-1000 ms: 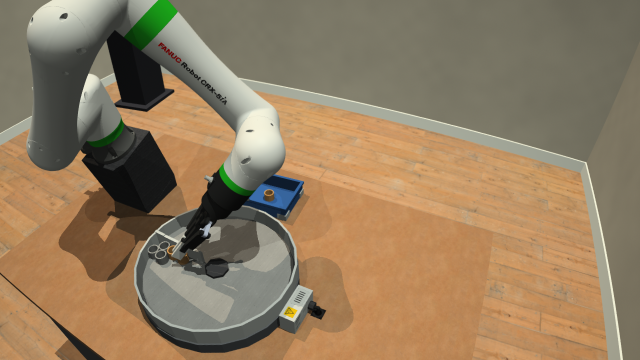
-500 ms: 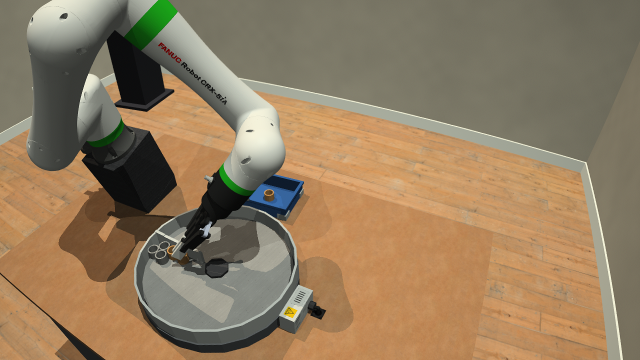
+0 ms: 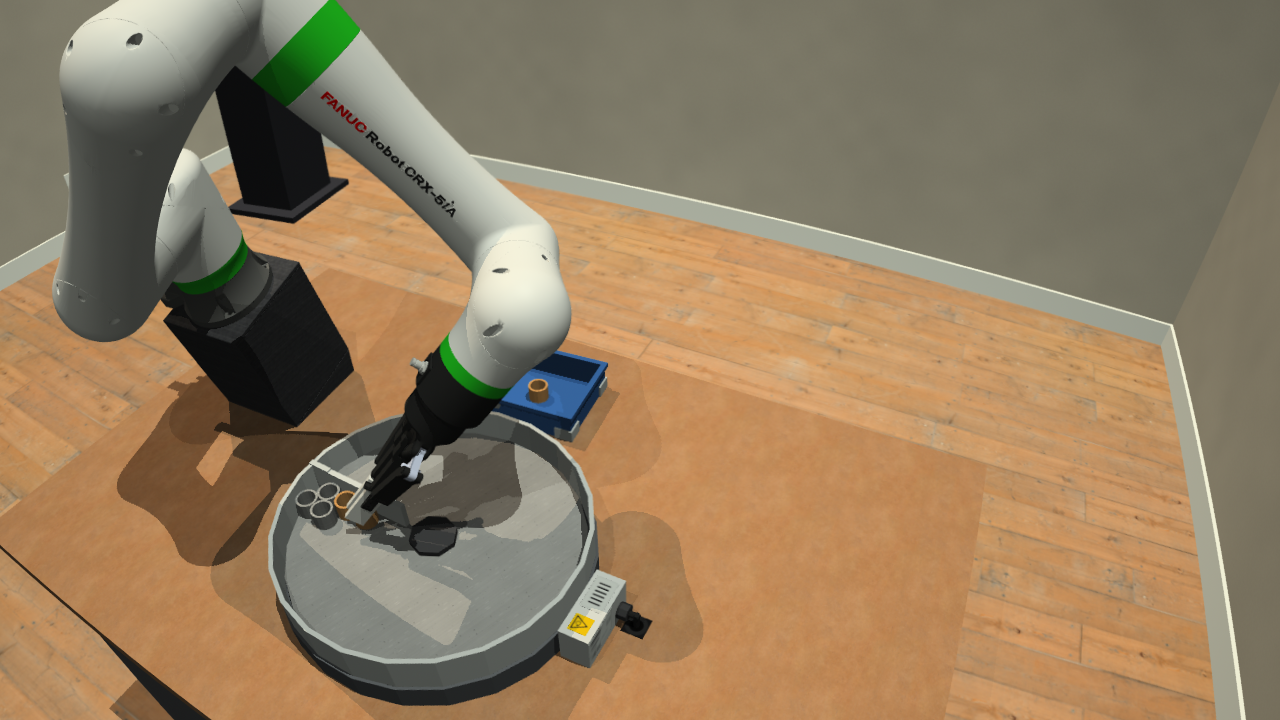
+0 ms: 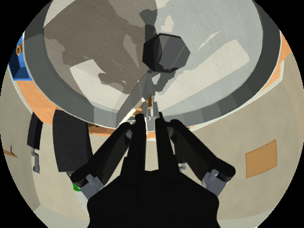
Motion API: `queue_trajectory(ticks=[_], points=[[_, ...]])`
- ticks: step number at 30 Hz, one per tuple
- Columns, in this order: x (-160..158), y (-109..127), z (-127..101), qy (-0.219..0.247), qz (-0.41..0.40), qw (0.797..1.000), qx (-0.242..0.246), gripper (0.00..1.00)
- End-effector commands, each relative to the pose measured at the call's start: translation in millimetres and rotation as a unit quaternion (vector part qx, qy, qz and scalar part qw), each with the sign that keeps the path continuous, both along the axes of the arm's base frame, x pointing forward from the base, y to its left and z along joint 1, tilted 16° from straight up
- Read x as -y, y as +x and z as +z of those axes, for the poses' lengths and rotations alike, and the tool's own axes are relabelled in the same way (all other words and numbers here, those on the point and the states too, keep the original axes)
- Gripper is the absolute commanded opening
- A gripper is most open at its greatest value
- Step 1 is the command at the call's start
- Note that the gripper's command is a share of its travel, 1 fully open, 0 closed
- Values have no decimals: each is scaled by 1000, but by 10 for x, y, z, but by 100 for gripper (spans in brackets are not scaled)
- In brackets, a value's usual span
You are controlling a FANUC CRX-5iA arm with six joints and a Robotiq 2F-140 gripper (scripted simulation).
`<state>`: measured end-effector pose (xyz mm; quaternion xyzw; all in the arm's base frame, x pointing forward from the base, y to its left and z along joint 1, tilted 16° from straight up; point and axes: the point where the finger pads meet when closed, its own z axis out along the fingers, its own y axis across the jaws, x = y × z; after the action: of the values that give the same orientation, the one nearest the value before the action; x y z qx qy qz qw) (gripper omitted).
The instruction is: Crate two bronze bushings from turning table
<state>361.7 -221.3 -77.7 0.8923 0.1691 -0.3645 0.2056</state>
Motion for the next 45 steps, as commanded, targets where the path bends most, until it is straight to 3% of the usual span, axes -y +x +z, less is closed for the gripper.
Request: queue_trajectory(ticks=[1,34,35,45], points=[[2,1,-5,0,0,1000,0,6],[2,1,-5,0,0,1000,0,6],[2,1,-5,0,0,1000,0,0],[2,1,-5,0,0,1000,0,0]])
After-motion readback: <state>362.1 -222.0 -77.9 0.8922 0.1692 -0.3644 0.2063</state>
